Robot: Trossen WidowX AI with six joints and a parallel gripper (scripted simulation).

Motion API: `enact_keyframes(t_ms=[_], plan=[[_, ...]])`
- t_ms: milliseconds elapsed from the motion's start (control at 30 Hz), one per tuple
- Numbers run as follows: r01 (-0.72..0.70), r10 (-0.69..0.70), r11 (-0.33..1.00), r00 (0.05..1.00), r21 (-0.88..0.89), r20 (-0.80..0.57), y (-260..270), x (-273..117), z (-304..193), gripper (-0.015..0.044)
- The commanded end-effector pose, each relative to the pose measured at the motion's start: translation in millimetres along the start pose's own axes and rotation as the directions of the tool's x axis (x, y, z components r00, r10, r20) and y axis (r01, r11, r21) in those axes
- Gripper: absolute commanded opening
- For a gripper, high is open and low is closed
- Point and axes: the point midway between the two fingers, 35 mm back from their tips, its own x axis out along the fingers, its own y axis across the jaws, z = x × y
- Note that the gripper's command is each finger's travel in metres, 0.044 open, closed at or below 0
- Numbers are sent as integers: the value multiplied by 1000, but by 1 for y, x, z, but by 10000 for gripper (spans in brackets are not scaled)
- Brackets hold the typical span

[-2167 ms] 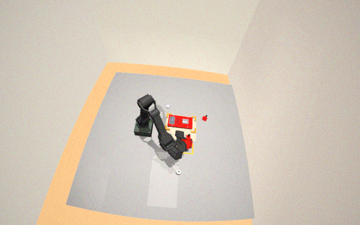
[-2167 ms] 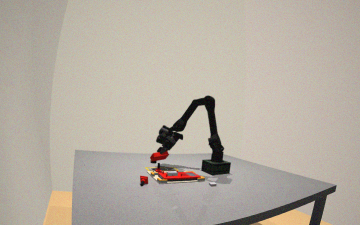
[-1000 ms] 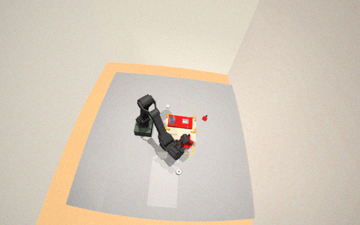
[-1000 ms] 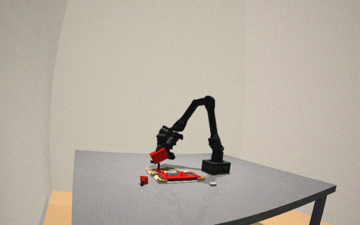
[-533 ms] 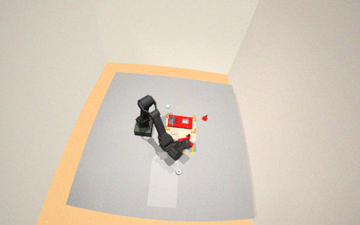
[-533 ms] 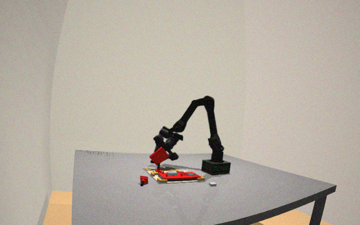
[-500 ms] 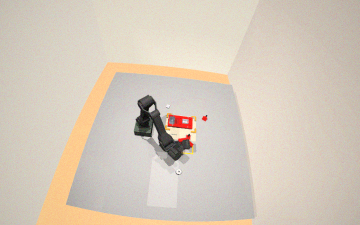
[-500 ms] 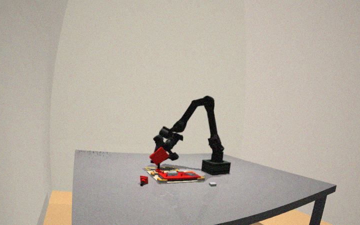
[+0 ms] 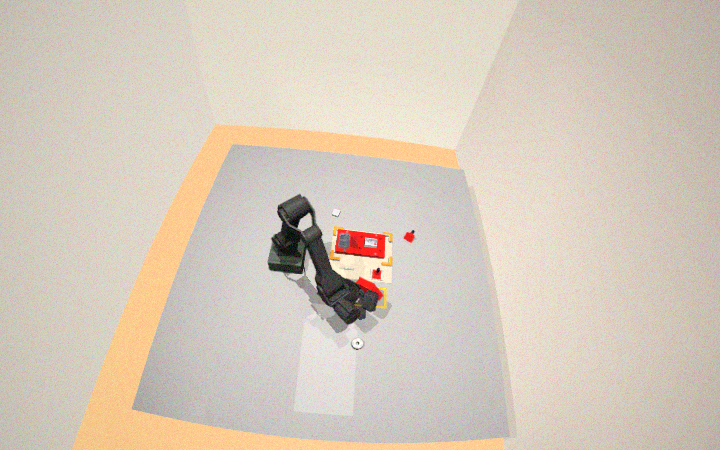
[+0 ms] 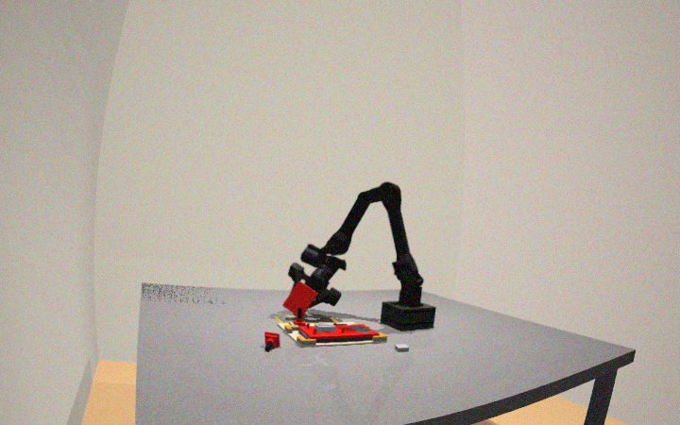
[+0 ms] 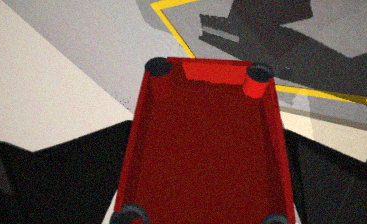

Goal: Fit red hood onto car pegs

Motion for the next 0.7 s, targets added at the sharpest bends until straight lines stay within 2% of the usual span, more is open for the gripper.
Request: enact_keyframes(t_ms=[0, 267, 467, 667], plan=[[1, -1, 992, 1000, 127, -5, -5, 2, 5, 0], [3, -1, 923, 1000, 385, -5, -15, 6, 19, 0], [-3, 4, 953, 1000, 302, -5, -9, 4, 14, 0], [-6, 9, 944, 1000, 331, -10, -9, 4, 15, 157]])
